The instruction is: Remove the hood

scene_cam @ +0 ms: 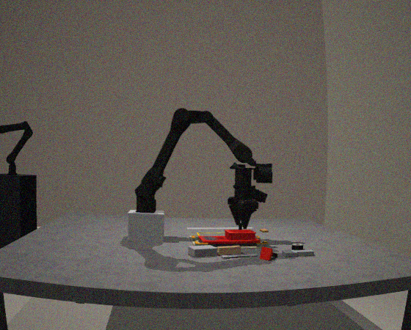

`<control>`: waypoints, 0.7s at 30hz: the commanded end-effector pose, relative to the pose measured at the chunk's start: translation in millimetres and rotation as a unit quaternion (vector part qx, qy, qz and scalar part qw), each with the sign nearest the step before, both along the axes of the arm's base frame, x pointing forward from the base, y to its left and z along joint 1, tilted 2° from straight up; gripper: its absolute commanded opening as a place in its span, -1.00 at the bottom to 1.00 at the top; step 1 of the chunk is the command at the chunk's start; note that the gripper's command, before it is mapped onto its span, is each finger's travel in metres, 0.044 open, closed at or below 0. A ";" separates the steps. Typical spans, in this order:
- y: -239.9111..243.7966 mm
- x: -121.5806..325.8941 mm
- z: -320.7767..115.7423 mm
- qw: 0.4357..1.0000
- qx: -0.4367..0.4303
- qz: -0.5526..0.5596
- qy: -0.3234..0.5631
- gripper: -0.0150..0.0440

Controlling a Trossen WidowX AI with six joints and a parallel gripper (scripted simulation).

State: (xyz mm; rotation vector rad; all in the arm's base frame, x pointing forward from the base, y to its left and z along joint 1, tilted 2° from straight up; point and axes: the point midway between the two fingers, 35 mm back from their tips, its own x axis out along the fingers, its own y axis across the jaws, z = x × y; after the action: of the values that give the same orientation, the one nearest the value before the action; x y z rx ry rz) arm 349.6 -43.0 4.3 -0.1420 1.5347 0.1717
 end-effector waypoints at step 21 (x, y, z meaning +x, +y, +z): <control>1.4 -2.9 -14.5 1.000 0.003 0.001 0.003 1.00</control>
State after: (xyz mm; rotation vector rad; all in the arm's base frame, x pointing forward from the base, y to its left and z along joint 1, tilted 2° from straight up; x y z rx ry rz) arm 347.8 -42.6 -7.6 -0.1435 1.5366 0.1739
